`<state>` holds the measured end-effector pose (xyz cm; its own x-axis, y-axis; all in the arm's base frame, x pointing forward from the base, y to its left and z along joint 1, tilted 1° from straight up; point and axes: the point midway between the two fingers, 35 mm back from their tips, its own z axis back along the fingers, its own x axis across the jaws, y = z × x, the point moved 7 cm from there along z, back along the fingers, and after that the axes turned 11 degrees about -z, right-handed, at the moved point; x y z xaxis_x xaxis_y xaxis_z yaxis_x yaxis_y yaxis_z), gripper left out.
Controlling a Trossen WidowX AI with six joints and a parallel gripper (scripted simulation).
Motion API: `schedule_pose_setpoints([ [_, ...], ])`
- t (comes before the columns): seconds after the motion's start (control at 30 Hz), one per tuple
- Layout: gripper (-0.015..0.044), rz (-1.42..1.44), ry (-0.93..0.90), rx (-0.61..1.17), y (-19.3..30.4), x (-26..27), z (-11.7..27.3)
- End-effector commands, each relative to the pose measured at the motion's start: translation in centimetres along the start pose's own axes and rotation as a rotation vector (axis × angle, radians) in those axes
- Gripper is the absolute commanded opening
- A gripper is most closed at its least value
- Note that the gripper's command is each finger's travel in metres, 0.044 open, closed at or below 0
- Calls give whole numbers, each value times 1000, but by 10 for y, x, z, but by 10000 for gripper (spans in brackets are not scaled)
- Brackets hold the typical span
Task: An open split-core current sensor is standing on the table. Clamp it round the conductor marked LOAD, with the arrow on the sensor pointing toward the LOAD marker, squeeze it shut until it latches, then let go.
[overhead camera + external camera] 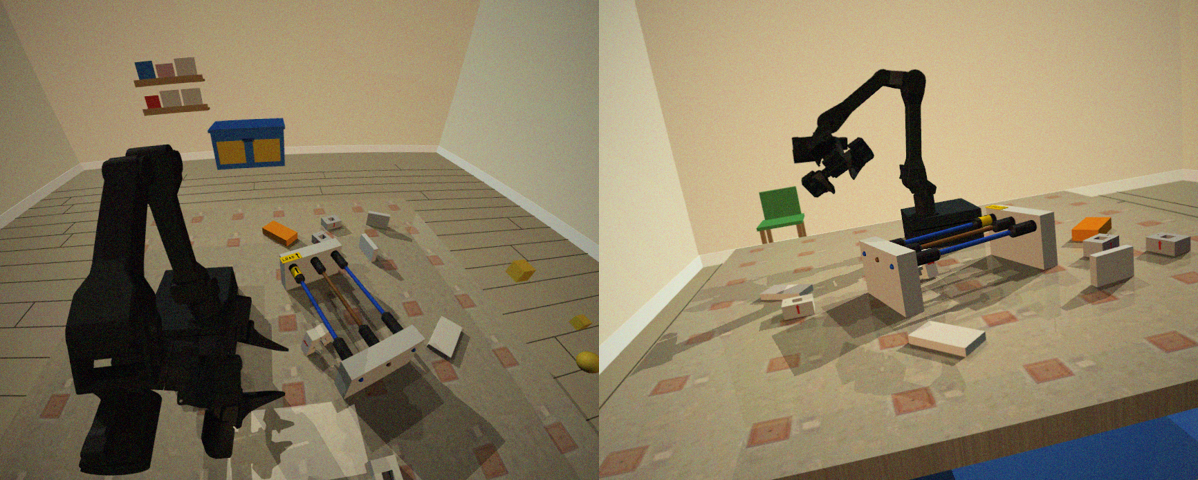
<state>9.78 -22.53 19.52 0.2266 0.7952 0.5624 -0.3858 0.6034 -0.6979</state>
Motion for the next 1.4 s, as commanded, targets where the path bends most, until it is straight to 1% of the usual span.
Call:
schedule_pose_setpoints([
  [0.0, 301, 6, 1, 6, 0, 1, -1],
  [0.17, 432, 159, 47, 127, -7, 24, -38],
  [0.2, 440, 195, 60, 143, -8, 30, -46],
  [0.3, 440, 301, 95, 166, -13, 52, -68],
  [0.4, 440, 399, 124, 149, -17, 77, -87],
  [0.5, 440, 482, 139, 95, -20, 106, -102],
  [0.63, 440, 558, 127, -24, -22, 150, -115],
  [0.83, 440, 573, 25, -266, -18, 222, -114],
  [0.97, 440, 504, -101, -436, -11, 267, -99],
  [1.03, 440, 467, -151, -488, -8, 281, -92],
  [1.23, 440, 461, -157, -479, -7, 283, -92],
  [1.3, 440, 458, -150, -363, 0, 290, -103],
  [1.37, 440, 458, -135, -183, 14, 301, -117],
])
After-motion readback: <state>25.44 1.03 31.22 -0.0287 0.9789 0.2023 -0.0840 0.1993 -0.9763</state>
